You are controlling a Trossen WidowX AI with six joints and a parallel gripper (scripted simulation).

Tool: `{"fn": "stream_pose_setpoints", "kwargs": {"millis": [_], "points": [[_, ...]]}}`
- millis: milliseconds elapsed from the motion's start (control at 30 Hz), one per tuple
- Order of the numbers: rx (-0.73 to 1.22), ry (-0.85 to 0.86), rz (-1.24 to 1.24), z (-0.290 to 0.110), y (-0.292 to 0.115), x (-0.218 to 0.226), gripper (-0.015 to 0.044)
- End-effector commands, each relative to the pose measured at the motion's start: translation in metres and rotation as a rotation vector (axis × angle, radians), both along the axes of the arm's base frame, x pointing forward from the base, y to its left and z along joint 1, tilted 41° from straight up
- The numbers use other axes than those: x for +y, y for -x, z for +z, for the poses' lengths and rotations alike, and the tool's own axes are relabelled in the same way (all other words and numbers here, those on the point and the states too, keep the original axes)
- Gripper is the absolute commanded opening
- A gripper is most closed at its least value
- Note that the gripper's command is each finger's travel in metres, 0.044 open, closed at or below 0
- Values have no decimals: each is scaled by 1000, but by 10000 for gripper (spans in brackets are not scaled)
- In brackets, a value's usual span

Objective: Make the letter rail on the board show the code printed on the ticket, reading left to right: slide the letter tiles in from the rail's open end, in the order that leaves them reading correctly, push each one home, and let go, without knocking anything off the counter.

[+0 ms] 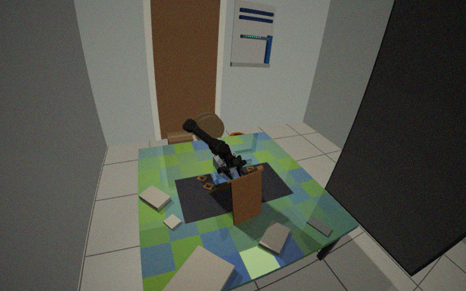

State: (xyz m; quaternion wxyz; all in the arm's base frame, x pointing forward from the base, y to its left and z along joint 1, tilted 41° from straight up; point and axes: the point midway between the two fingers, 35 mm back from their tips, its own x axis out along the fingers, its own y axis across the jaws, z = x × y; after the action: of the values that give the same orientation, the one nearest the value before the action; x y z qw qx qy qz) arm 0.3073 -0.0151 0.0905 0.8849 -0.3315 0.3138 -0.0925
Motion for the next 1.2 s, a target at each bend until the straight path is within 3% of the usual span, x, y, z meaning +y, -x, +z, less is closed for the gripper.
{"fn": "stream_pose_setpoints", "kwargs": {"millis": [0,800,1167], "points": [[0,0,-5,-3,1,2,0],[0,0,-5,-11,1,12,0],[0,0,-4,-8,4,13,289]]}}
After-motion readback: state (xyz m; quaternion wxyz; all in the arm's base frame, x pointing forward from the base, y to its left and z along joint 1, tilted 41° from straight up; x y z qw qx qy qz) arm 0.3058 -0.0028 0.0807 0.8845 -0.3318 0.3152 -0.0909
